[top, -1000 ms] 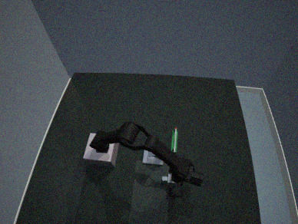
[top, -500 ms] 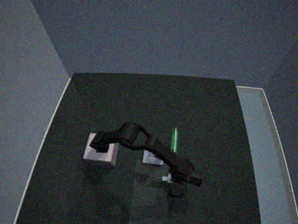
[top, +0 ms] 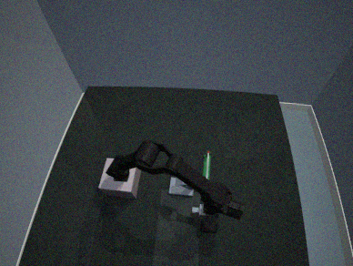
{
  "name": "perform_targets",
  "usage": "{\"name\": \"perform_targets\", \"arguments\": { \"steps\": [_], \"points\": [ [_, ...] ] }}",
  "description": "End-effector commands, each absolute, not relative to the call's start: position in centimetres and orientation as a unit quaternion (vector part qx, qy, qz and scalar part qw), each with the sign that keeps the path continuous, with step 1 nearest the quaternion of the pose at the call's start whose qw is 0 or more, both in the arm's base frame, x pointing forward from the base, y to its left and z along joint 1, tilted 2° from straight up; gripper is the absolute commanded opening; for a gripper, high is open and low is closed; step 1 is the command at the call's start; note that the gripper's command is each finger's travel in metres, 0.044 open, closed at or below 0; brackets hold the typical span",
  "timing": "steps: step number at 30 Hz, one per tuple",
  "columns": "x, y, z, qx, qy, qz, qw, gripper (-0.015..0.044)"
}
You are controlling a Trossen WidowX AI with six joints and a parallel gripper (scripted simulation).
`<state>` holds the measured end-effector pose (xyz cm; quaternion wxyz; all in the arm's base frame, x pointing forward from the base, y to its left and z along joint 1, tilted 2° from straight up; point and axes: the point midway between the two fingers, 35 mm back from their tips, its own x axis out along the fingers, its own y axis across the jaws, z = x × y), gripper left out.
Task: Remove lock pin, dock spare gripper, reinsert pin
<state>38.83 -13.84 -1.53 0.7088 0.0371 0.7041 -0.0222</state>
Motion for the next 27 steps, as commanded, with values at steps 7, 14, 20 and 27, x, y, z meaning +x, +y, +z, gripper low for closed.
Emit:
{"name": "perform_targets", "arguments": {
  "steps": [7, 14, 20, 27],
  "points": [
    [38.81, -13.83, -1.25, -0.003, 0.703, 0.017, 0.711, 0.0],
    [38.66, -13.75, -1.21, -0.066, 0.699, 0.078, 0.708, 0.0],
    [38.52, -13.69, -1.18, -0.118, 0.691, 0.13, 0.701, 0.0],
    [38.36, -13.61, -1.15, -0.178, 0.677, 0.189, 0.688, 0.0]
  ]
}}
